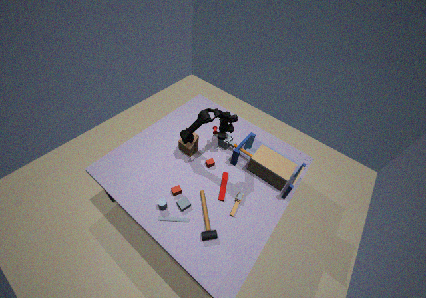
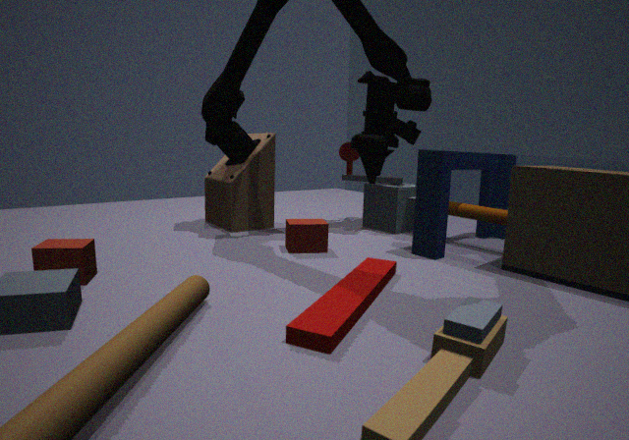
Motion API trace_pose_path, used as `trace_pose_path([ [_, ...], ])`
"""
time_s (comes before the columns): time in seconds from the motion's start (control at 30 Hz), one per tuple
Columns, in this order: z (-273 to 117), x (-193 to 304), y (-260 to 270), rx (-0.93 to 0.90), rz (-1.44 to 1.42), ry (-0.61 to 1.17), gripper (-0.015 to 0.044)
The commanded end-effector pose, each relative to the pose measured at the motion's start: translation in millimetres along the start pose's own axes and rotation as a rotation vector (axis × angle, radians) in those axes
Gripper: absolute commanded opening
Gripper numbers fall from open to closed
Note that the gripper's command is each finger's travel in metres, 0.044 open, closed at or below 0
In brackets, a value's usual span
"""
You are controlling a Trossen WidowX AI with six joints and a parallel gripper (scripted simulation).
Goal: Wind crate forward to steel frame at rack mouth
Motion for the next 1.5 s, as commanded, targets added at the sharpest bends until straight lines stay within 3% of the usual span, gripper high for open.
trace_pose_path([
  [0.0,4,0,-1,0.006,0.001,0.007,0.0000],
  [0.43,4,0,2,0.002,0.061,0.004,0.0000],
  [0.97,0,0,1,-0.002,0.029,-0.001,0.0420],
  [1.1,-2,-1,1,0.000,0.029,-0.002,0.0440],
  [1.23,-40,-4,6,0.014,0.029,-0.018,0.0440],
  [1.4,-119,6,12,0.045,0.028,-0.050,0.0440],
  [1.47,-131,10,13,0.050,0.028,-0.055,0.0440],
])
Point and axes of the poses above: the point midway between the two fingers, 35 mm back from their tips, its own z axis out along the fingers, its own y axis across the jaws, x = y × z, the point moved 5 cm from there along -z, back along the fingers, and after that the axes turned 6 degrees about -z, right-handed, at the moved point
